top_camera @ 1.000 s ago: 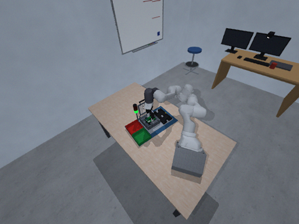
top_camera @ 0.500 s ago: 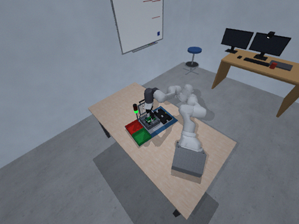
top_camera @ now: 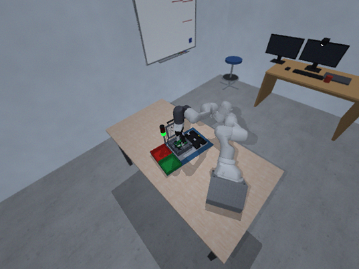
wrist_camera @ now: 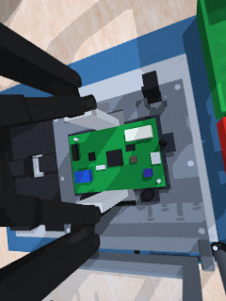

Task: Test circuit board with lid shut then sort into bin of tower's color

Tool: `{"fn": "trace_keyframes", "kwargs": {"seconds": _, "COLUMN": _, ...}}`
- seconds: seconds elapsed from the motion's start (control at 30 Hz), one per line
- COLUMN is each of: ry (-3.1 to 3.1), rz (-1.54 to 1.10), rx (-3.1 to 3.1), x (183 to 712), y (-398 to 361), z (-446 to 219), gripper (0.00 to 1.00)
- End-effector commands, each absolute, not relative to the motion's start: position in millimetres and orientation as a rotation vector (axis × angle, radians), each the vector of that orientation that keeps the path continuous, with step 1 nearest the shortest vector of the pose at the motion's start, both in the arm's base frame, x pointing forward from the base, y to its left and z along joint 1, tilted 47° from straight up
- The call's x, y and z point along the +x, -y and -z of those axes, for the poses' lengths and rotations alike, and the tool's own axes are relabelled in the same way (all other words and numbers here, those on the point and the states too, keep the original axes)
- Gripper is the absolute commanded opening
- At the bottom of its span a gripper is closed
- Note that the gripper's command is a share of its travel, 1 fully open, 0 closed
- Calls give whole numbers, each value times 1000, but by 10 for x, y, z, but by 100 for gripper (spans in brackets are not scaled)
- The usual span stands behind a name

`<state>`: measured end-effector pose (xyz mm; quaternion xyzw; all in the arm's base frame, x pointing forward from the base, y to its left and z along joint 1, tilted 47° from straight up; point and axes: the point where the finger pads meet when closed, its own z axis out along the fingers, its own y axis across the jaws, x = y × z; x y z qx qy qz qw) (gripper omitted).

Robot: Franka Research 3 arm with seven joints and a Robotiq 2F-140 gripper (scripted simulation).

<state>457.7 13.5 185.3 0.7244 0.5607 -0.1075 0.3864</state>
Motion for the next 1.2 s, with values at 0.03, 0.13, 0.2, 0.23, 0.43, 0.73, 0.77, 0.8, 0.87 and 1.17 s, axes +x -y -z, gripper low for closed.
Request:
{"fn": "trace_keyframes", "kwargs": {"seconds": 0.03, "ry": -1430, "rz": 278, "rx": 1841, "x": 4566, "y": -131, "z": -1856, "gripper": 46}}
{"fn": "trace_keyframes", "kwargs": {"seconds": 0.13, "ry": -1430, "rz": 278, "rx": 1841, "x": 4563, "y": -139, "z": -1865, "gripper": 46}}
{"fn": "trace_keyframes", "kwargs": {"seconds": 0.2, "ry": -1430, "rz": 278, "rx": 1841, "x": 4563, "y": -139, "z": -1865, "gripper": 46}}
{"fn": "trace_keyframes", "kwargs": {"seconds": 0.23, "ry": -1430, "rz": 278, "rx": 1841, "x": 4562, "y": -141, "z": -1866, "gripper": 46}}
{"fn": "trace_keyframes", "kwargs": {"seconds": 0.43, "ry": -1430, "rz": 278, "rx": 1841, "x": 4558, "y": -151, "z": -1876, "gripper": 46}}
{"fn": "trace_keyframes", "kwargs": {"seconds": 0.73, "ry": -1430, "rz": 278, "rx": 1841, "x": 4553, "y": -164, "z": -1889, "gripper": 46}}
{"fn": "trace_keyframes", "kwargs": {"seconds": 0.77, "ry": -1430, "rz": 278, "rx": 1841, "x": 4553, "y": -164, "z": -1889, "gripper": 46}}
{"fn": "trace_keyframes", "kwargs": {"seconds": 0.8, "ry": -1430, "rz": 278, "rx": 1841, "x": 4552, "y": -167, "z": -1892, "gripper": 46}}
{"fn": "trace_keyframes", "kwargs": {"seconds": 0.87, "ry": -1430, "rz": 278, "rx": 1841, "x": 4551, "y": -168, "z": -1893, "gripper": 46}}
{"fn": "trace_keyframes", "kwargs": {"seconds": 1.17, "ry": -1430, "rz": 278, "rx": 1841, "x": 4545, "y": -182, "z": -1907, "gripper": 46}}
